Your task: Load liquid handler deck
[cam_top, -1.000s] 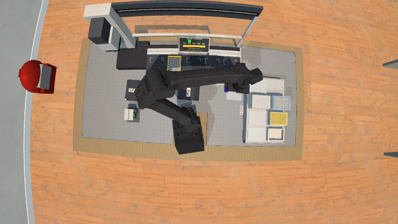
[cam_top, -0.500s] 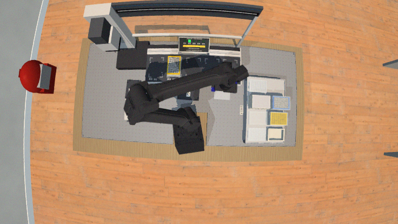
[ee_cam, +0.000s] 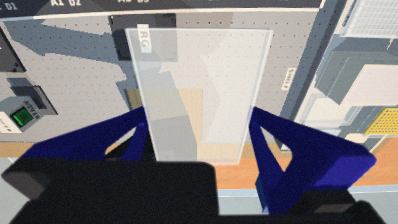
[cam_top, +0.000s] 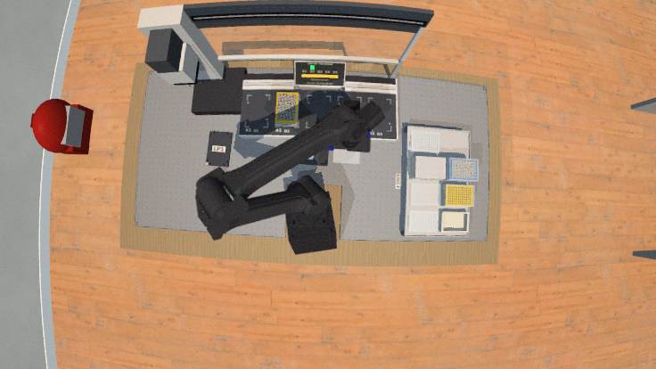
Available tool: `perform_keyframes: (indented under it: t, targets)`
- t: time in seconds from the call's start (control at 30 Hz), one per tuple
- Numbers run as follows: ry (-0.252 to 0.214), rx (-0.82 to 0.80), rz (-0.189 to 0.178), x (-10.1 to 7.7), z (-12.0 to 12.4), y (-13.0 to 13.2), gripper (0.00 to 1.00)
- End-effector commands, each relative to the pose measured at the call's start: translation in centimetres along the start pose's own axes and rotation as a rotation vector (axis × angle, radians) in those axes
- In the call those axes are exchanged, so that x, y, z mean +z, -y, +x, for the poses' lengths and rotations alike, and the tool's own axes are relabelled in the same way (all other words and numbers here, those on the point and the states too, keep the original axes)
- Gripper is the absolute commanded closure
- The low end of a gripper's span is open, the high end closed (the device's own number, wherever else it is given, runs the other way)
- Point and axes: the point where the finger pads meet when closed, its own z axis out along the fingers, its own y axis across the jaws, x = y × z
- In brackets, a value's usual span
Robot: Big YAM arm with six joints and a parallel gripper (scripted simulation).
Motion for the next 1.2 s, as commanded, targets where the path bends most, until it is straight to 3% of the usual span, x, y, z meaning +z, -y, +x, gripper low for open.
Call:
perform_keyframes:
  t: [0.0,0.8,0.97,1.17]
  targets:
    - [0.007,0.039,0.002,-0.4,-0.1,-1.6,1.00]
    - [0.009,0.041,-0.003,-0.3,0.0,-11.5,1.00]
    - [0.040,0.040,-0.006,-0.6,-0.6,-14.0,1.00]
    - [0.071,0.045,-0.024,-2.3,-2.4,-17.6,1.00]
